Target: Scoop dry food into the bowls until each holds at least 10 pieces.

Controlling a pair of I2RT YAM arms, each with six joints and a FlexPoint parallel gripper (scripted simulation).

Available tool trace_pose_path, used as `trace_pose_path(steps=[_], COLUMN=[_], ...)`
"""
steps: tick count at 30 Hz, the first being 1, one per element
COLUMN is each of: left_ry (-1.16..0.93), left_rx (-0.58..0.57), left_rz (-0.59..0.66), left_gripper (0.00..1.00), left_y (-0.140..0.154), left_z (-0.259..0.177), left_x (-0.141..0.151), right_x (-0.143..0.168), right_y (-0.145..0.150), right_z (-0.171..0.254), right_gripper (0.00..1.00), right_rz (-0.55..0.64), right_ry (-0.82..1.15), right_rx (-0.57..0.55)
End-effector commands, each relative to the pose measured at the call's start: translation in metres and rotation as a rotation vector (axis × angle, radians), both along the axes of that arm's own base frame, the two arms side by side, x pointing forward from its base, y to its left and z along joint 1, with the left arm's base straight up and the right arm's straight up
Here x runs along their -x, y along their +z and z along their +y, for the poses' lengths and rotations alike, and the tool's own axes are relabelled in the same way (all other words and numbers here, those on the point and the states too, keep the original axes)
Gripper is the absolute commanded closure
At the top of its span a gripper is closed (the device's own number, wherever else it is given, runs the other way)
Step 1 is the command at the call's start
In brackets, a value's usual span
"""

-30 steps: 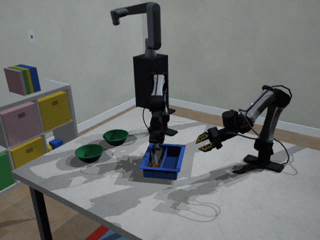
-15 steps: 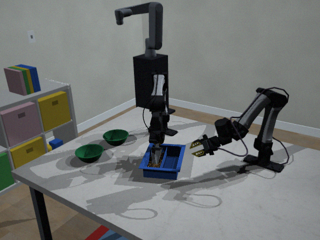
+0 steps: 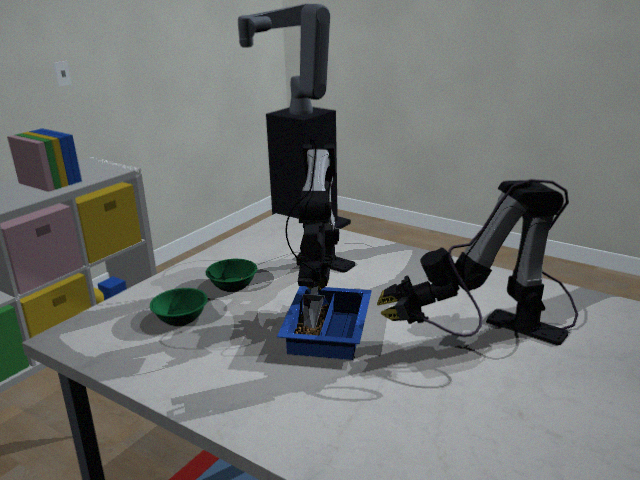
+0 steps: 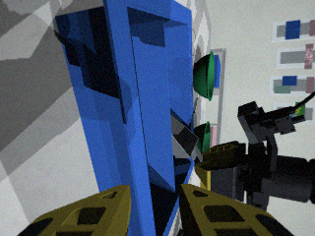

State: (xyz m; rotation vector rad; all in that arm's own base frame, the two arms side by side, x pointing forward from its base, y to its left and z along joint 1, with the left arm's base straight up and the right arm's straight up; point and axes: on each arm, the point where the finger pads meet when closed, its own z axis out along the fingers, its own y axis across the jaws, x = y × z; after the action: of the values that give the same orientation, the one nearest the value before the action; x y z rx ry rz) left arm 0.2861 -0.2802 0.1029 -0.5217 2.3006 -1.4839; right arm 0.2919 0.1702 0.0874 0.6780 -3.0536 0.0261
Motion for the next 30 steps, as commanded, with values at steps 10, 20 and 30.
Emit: trace_pose_path(steps=[10, 20, 30], left_ry=[-0.032, -0.032, -0.03], left_rx=[0.051, 0.048, 0.046], left_rz=[0.068, 0.073, 0.075], left_gripper=[0.72, 0.72, 0.72], left_y=[-0.012, -0.017, -0.022], left_z=[-0.02, -0.028, -0.037], left_x=[0.014, 0.011, 0.006], right_x=[-0.014, -0.014, -0.014], right_y=[0.012, 0.012, 0.012], right_z=[0.008, 0.008, 0.008], right_gripper=[1.0, 1.0, 1.0], right_rz=[-0.063, -0.063, -0.063], right_ry=[-0.005, -0.005, -0.005], right_rx=[-0.031, -0.031, -0.031])
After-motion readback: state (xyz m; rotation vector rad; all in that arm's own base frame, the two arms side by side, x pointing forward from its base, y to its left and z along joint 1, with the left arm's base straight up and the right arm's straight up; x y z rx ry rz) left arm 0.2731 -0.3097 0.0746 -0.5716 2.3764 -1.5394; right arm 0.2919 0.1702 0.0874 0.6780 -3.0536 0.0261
